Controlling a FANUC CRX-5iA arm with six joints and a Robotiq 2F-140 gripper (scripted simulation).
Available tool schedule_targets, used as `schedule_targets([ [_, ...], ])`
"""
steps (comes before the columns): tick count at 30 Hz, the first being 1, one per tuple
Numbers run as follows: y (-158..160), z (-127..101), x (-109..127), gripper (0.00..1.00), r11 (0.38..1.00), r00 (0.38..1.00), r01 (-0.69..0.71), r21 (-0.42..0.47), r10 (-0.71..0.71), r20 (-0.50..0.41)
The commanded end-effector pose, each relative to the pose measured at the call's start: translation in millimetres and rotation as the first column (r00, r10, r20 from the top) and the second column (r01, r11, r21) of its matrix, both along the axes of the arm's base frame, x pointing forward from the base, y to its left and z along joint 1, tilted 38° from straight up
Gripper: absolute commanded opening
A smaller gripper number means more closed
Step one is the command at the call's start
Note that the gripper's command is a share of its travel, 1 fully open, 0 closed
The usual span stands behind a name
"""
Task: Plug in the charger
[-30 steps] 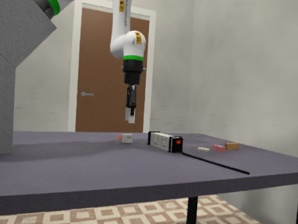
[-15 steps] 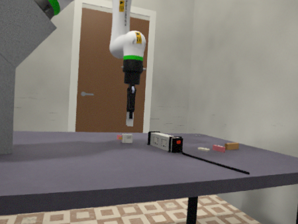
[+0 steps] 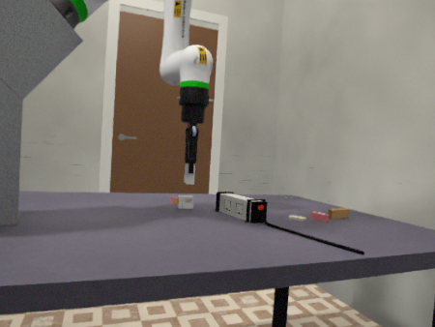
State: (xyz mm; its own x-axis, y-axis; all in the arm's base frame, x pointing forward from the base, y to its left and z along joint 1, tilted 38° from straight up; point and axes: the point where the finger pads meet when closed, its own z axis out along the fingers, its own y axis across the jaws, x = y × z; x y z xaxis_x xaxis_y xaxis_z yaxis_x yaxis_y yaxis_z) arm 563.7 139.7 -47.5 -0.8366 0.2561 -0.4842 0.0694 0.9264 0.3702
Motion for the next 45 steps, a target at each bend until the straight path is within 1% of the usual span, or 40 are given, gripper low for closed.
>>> schedule_targets([
  [1,-0.1,0.5,0.2,0.38,1.0,1.0,0.0,0.0,0.0,0.001],
  [19,2.2,-5.9,4.6,0.38,1.0,1.0,0.001,-0.001,-0.001,0.001],
  [32,12.2,-26.9,18.6,0.38,1.0,1.0,0.003,-0.003,-0.003,0.002],
  [34,12.2,-26.9,18.6,0.38,1.0,1.0,0.003,-0.003,-0.003,0.002],
  [45,20.8,-47.9,32.9,0.38,1.0,1.0,0.003,-0.003,-0.003,0.002],
])
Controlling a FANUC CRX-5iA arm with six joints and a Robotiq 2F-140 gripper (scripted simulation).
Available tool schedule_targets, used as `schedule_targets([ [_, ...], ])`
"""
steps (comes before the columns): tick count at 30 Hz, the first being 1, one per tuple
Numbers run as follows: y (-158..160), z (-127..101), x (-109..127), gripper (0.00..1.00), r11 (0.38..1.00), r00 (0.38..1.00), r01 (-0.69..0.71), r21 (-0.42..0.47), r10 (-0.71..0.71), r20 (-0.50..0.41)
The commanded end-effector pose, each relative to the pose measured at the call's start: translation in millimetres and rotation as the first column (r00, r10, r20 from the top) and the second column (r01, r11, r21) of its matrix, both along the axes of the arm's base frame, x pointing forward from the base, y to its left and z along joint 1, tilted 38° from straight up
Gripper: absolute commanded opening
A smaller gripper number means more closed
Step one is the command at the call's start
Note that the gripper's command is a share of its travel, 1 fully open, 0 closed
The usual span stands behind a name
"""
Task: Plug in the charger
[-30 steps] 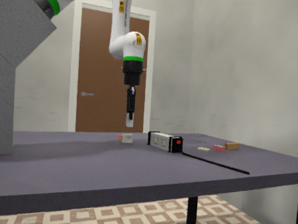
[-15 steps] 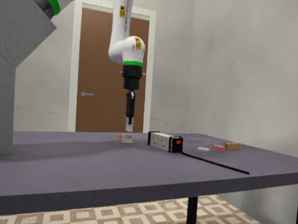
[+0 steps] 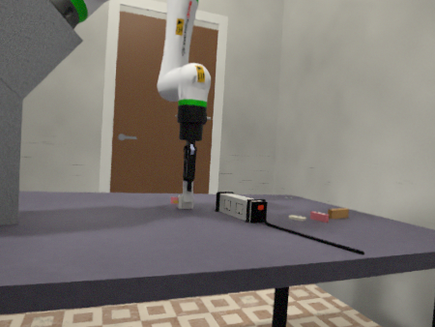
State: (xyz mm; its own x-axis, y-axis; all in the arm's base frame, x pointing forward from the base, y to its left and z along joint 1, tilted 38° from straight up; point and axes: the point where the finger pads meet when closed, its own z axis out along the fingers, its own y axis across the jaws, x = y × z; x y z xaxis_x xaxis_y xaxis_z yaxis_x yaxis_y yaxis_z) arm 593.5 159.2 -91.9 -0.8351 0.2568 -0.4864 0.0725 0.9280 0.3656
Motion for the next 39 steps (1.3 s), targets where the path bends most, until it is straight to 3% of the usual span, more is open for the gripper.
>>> schedule_targets([
  [1,1.9,-5.1,4.1,0.38,1.0,1.0,-0.001,0.002,0.001,0.001],
  [16,4.3,-16.9,12.5,0.38,1.0,1.0,-0.002,0.003,0.002,0.0],
  [39,4.5,-17.7,13.1,0.38,1.0,1.0,-0.002,0.003,0.002,0.0],
])
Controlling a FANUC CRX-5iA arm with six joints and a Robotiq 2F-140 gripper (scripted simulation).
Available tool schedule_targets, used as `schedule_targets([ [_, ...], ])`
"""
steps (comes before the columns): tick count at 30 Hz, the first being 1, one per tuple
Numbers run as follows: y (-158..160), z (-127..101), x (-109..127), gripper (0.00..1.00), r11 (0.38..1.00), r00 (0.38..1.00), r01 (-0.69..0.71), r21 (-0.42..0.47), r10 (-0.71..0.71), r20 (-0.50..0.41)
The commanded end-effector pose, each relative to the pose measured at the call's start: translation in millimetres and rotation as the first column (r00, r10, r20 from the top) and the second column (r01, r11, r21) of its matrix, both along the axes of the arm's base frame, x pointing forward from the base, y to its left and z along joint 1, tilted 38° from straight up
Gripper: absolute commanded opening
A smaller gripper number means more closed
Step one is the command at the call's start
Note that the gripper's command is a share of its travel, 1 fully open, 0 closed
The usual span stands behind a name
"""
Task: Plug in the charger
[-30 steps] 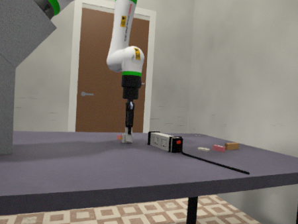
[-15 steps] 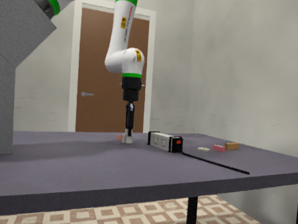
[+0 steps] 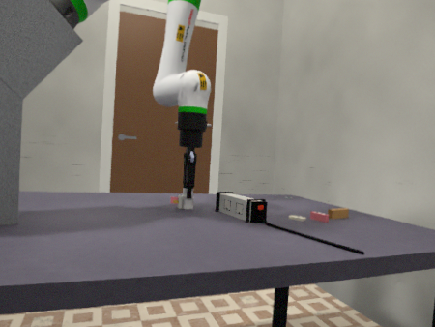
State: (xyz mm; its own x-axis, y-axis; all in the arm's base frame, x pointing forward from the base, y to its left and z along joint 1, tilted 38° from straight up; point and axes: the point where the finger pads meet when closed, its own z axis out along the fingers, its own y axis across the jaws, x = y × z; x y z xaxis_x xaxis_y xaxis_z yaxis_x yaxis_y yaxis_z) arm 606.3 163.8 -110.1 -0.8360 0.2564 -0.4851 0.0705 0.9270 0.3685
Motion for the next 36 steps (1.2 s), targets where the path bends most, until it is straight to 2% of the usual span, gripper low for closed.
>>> schedule_targets([
  [1,-0.1,0.6,0.2,0.38,1.0,1.0,0.0,0.0,0.0,0.001],
  [20,-0.1,0.6,0.2,0.38,1.0,1.0,0.0,0.0,0.0,0.001],
  [21,-0.1,0.6,0.2,0.1,1.0,1.0,0.0,0.0,0.0,0.001],
  [36,-0.1,0.6,0.2,0.1,1.0,1.0,0.0,0.0,0.0,0.001],
])
